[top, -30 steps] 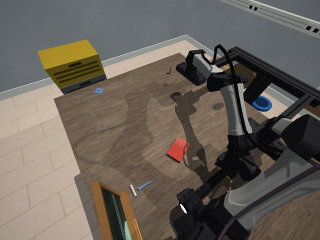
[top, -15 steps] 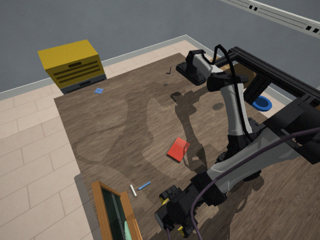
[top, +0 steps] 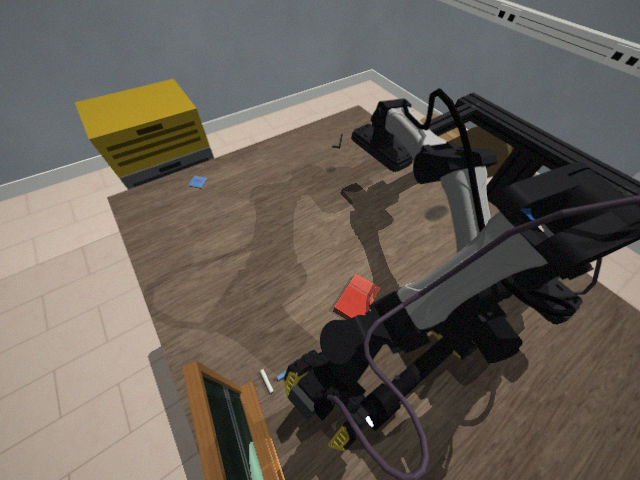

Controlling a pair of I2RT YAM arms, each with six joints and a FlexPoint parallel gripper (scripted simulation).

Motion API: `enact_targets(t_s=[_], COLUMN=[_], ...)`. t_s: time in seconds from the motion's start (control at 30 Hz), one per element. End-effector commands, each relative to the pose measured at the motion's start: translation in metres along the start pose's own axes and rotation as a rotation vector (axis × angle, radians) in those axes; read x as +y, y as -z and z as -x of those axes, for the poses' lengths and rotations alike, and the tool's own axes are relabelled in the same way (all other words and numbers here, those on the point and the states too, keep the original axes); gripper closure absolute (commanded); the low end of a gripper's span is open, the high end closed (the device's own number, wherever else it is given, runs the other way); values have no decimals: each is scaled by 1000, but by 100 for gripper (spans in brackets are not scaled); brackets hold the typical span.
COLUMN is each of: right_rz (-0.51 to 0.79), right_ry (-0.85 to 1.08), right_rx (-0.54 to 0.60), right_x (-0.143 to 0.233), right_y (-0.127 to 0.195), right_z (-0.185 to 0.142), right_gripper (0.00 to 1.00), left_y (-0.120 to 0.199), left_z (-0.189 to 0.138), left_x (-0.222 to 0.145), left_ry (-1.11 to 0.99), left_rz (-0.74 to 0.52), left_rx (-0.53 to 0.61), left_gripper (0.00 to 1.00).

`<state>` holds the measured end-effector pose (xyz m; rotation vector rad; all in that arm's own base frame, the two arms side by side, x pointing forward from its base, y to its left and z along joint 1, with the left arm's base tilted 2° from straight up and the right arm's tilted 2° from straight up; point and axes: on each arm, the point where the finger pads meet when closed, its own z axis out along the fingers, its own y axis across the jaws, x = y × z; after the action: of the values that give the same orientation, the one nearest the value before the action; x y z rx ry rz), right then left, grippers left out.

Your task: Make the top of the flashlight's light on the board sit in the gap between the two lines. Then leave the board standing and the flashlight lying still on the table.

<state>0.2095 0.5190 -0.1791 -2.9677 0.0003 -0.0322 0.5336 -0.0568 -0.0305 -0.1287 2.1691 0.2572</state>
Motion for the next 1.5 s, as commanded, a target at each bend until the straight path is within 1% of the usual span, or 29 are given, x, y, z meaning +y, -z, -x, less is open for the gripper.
enact_targets(t_s=[0.0,0.07,0.13,0.17,0.23,0.27,0.3,0.33,0.4,0.43,0.47,0.5,0.53,0.6,0.7,1.47], right_rz=[-60,-60,-60,-60,-60,-60,-60,-60,-60,-60,-60,-60,-60,-60,-60,-60], right_ry=[-11,-11,-11,-11,-11,-11,-11,-11,-11,-11,-11,-11,-11,-11,-11,-11], right_rx=[17,17,17,17,17,17,17,17,17,17,17,17,17,17,17,17], right_x=[-22,-22,-22,-22,-22,-22,-22,-22,-22,-22,-22,-22,-22,-22,-22,-22], right_y=[20,20,20,20,20,20,20,20,20,20,20,20,20,20,20,20], right_z=[-2,-2,-2,-2,-2,-2,-2,-2,-2,-2,-2,-2,-2,-2,-2,-2], right_gripper=[70,70,70,70,70,70,70,70,70,70,70,70,70,70,70,70], left_y=[23,31,36,41,45,42,45,45,45,36,37,37,41,42,41,44], left_z=[61,65,64,71,77,75,82,90,90,73,79,72,71,72,75,81], left_x=[-2,-6,-8,-9,-9,-11,-21,-18,-18,-16,-13,-12,-19,-26,-19,-20], left_ry=[132,171,183,189,182,161,155,170,170,152,160,154,149,160,172,180], left_rz=[59,68,75,68,60,50,24,29,29,40,43,45,32,2,14,6], left_rx=[-247,-296,-311,-324,-326,-309,-319,-337,-337,-304,-313,-301,-303,-304,-308,-307], left_gripper=[0,0,0,0,0,0,0,0,0,0,0,0,0,0,0,0])
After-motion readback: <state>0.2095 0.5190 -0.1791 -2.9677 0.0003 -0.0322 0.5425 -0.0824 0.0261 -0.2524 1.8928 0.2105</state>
